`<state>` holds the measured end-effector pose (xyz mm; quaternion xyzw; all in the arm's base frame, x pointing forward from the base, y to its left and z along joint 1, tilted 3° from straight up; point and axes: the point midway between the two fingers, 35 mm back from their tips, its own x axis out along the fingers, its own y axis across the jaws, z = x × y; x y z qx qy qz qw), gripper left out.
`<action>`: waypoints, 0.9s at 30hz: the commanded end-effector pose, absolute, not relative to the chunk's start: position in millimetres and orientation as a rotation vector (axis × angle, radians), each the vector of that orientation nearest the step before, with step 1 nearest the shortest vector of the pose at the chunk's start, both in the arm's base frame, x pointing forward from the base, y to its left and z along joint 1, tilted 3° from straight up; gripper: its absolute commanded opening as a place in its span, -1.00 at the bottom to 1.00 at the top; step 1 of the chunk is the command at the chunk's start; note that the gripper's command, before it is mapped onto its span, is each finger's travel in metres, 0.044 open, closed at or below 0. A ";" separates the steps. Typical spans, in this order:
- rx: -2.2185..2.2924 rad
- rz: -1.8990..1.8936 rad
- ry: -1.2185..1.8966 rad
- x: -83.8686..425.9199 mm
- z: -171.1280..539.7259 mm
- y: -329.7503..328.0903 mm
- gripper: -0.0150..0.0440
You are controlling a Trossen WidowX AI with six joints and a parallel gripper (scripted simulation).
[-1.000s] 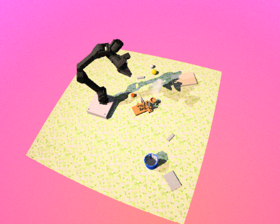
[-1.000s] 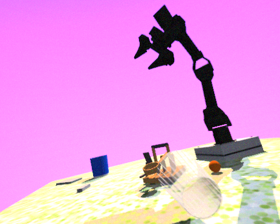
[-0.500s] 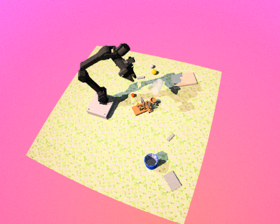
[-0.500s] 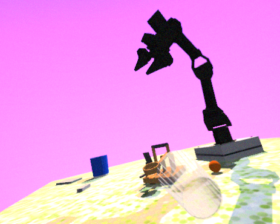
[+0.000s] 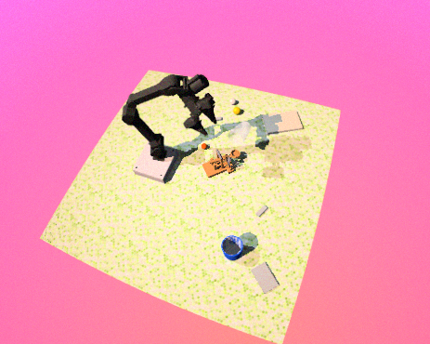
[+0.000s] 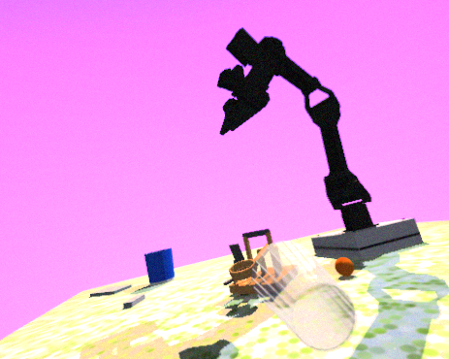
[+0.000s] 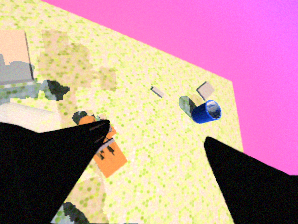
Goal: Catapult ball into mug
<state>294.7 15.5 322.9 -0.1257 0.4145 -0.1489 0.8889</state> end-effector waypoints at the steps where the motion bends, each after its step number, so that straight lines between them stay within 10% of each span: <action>1: -0.134 -0.357 0.879 298.2 309.4 15.5 1.00; 27: 0.621 -0.733 0.927 306.1 235.8 12.1 1.00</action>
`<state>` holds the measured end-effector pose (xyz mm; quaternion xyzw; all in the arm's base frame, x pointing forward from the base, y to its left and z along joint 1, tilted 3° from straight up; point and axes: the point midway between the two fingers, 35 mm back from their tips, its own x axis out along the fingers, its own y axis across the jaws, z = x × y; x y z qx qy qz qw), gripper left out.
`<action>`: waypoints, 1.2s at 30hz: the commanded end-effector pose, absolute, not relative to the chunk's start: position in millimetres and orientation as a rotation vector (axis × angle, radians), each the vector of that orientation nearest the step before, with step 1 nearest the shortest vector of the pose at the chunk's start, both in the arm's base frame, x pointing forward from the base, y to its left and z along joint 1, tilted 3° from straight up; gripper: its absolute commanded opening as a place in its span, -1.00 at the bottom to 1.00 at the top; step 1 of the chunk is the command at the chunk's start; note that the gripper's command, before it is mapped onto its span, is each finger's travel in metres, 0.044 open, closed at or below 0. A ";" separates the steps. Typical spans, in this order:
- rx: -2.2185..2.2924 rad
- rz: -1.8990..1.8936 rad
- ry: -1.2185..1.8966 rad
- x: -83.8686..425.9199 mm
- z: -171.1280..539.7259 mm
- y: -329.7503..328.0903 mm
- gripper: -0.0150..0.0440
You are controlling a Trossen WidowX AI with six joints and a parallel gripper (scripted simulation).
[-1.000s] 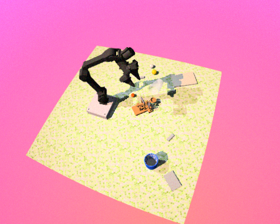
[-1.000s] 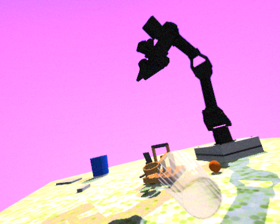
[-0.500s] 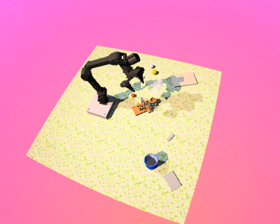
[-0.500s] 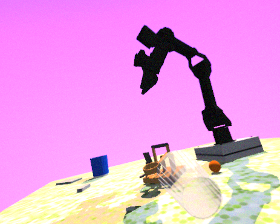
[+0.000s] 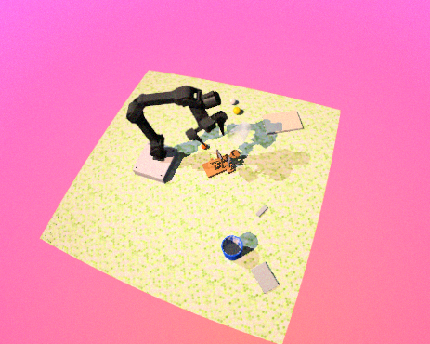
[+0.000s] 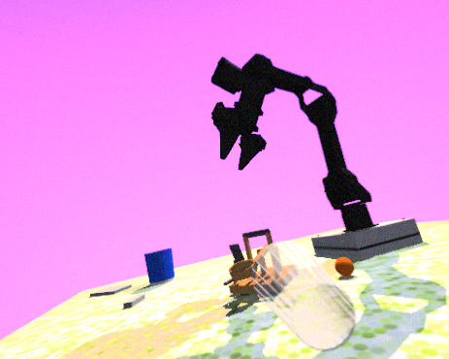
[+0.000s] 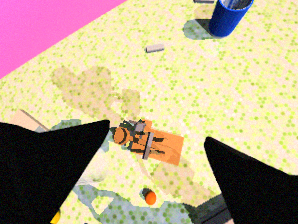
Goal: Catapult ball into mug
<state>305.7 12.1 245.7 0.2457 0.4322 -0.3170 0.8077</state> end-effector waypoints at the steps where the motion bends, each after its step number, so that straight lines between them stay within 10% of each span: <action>1: 0.650 -0.750 0.926 306.2 233.1 12.1 1.00; 36: 1.582 -1.510 0.736 295.3 141.8 11.3 1.00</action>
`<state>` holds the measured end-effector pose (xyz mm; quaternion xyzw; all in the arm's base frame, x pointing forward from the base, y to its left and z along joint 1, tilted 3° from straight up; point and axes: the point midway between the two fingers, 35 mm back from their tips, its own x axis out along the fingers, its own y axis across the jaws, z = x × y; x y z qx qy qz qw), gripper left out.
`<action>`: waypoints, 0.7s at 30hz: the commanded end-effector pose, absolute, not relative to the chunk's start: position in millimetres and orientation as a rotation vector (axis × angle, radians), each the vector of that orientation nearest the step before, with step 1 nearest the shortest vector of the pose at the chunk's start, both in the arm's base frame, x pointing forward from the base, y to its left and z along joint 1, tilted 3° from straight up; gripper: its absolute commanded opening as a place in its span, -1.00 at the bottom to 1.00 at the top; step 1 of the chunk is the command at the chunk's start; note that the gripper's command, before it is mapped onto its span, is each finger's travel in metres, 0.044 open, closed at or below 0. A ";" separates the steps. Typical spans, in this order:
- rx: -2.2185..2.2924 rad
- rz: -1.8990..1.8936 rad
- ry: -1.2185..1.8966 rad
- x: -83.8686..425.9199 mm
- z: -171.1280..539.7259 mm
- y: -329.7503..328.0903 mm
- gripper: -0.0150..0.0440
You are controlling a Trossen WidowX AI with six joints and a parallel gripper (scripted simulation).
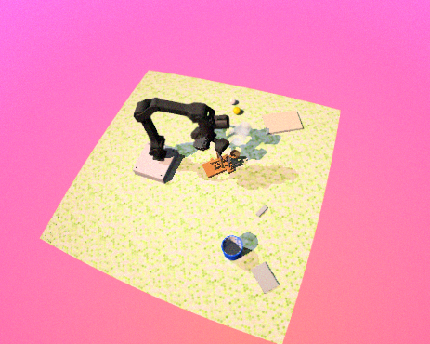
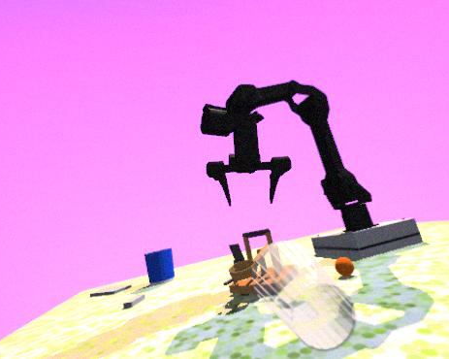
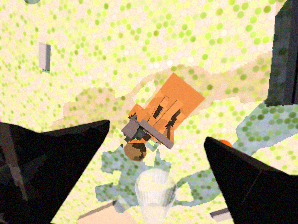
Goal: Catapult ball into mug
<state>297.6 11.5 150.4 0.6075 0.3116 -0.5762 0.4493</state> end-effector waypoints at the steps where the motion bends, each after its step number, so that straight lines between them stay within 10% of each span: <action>1: 1.606 -1.536 0.724 294.6 139.4 11.2 1.00; 21: 1.831 -1.823 0.563 285.5 91.6 4.6 1.00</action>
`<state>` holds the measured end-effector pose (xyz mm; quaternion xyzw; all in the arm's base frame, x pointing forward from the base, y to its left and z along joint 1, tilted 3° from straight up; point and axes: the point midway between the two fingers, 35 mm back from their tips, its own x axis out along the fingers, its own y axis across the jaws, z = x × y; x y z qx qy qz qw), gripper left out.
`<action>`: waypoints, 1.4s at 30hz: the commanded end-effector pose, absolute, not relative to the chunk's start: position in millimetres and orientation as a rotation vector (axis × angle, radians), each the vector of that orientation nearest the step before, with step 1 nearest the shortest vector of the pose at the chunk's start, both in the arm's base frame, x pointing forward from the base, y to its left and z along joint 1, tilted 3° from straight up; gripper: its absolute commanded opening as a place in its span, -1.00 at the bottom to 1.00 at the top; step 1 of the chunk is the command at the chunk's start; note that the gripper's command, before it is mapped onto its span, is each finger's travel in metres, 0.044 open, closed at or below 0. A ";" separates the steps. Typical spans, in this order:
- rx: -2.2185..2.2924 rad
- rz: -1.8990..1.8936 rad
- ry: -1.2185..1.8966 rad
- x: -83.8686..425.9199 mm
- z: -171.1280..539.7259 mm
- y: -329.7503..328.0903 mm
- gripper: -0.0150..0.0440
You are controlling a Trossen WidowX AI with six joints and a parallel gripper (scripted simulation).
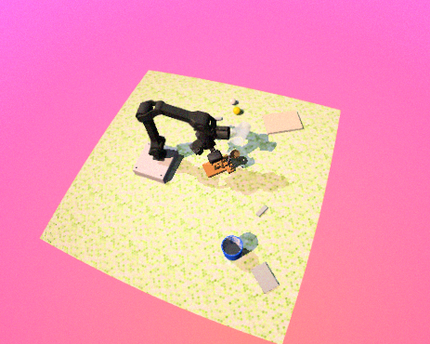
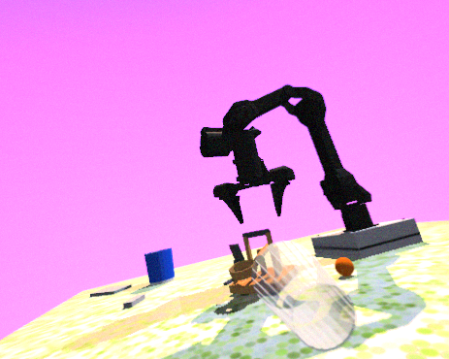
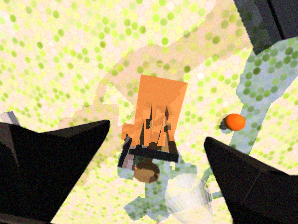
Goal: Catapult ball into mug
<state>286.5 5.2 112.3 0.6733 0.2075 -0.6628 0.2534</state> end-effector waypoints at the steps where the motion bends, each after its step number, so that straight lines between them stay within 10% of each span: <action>1: 1.831 -1.823 0.563 285.4 78.6 3.9 1.00; 42: 1.831 -1.823 0.563 285.9 15.0 2.0 1.00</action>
